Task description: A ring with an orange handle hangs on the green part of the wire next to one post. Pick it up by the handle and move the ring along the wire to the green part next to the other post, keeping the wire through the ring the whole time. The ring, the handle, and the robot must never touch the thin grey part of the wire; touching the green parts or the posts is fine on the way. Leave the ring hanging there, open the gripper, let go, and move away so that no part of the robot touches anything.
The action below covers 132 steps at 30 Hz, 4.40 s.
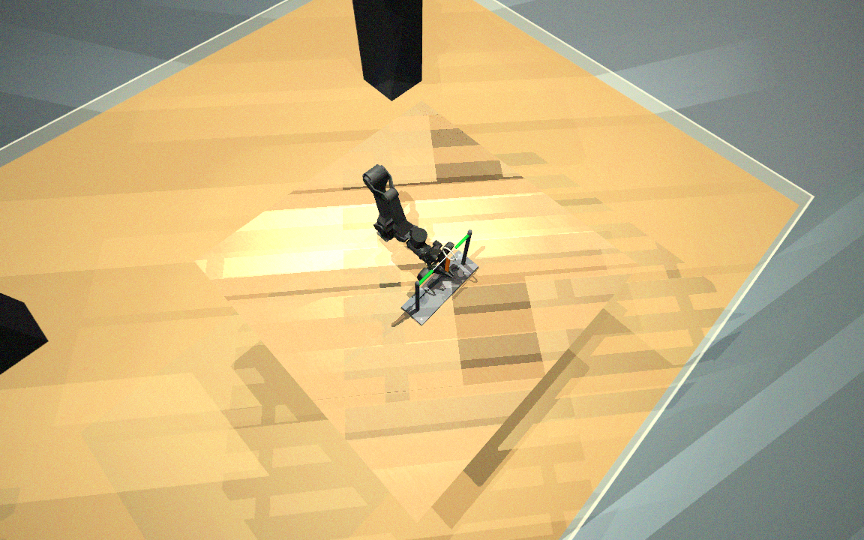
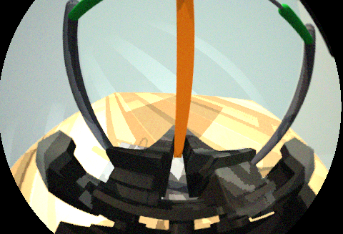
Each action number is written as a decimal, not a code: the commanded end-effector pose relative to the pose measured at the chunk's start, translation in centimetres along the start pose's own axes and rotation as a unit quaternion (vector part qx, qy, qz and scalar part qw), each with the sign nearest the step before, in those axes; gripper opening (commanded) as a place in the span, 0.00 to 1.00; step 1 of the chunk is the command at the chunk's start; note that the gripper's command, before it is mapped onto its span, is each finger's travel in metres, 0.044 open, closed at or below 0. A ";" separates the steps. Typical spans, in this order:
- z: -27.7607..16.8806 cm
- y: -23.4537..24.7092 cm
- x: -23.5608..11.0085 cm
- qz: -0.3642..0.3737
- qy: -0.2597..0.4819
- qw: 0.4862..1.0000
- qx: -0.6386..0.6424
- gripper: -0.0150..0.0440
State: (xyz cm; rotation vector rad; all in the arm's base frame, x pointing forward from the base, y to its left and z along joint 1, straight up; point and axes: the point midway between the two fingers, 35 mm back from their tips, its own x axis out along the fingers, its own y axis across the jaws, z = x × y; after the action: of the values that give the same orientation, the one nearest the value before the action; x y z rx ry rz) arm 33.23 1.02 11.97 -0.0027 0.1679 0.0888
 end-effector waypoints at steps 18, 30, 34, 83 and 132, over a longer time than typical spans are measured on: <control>0.0 2.0 0.1 0.003 0.002 1.000 0.003 0.00; 0.0 3.2 0.1 0.008 0.002 1.000 0.003 0.00; 0.0 3.6 0.2 0.009 0.002 1.000 0.003 0.00; -2.1 5.3 -1.7 0.017 0.090 0.996 0.008 0.00; -1.2 5.1 -6.7 0.017 0.092 0.996 0.008 0.53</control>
State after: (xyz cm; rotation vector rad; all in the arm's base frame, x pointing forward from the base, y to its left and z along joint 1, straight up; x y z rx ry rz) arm 26.24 5.64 12.15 0.0066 0.3457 0.1268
